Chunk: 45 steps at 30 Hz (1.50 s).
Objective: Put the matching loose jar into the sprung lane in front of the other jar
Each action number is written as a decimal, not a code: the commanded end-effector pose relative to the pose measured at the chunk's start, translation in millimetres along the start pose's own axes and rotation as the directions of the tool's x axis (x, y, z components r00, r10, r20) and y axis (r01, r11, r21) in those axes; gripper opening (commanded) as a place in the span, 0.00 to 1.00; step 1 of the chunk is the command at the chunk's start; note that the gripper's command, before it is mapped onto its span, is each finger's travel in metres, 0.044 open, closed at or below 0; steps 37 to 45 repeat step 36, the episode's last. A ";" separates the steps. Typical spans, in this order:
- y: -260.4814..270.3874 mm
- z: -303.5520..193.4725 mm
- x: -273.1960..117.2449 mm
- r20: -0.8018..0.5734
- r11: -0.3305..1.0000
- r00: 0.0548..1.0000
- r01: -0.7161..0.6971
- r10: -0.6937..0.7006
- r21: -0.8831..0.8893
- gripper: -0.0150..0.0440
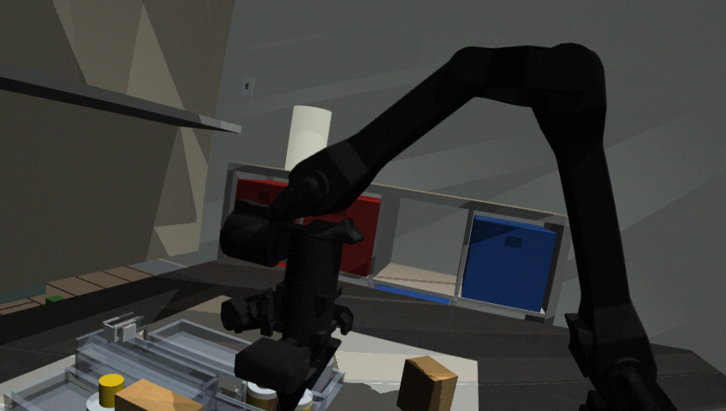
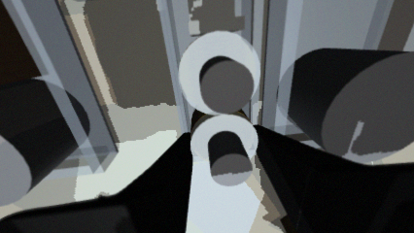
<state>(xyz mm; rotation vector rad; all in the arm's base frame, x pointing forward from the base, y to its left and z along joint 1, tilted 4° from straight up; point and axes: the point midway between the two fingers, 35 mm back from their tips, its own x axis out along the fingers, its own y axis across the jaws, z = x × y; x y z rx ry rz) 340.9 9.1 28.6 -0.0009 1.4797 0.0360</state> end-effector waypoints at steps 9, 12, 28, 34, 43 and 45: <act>0.0 0.0 0.0 0.001 1.000 1.000 -0.001 0.001 0.001 0.75; -0.1 0.1 -6.5 0.001 1.000 1.000 -0.001 0.001 0.001 0.75; -0.2 -17.7 -21.6 -0.001 1.000 1.000 -0.001 0.001 0.001 0.75; -0.2 -38.2 -22.2 -0.002 1.000 1.000 -0.001 0.001 0.001 0.75; -0.2 -45.2 -22.1 -0.003 1.000 1.000 -0.001 0.001 0.001 0.75; -0.2 -45.2 -22.1 -0.003 1.000 1.000 -0.001 0.001 0.001 0.75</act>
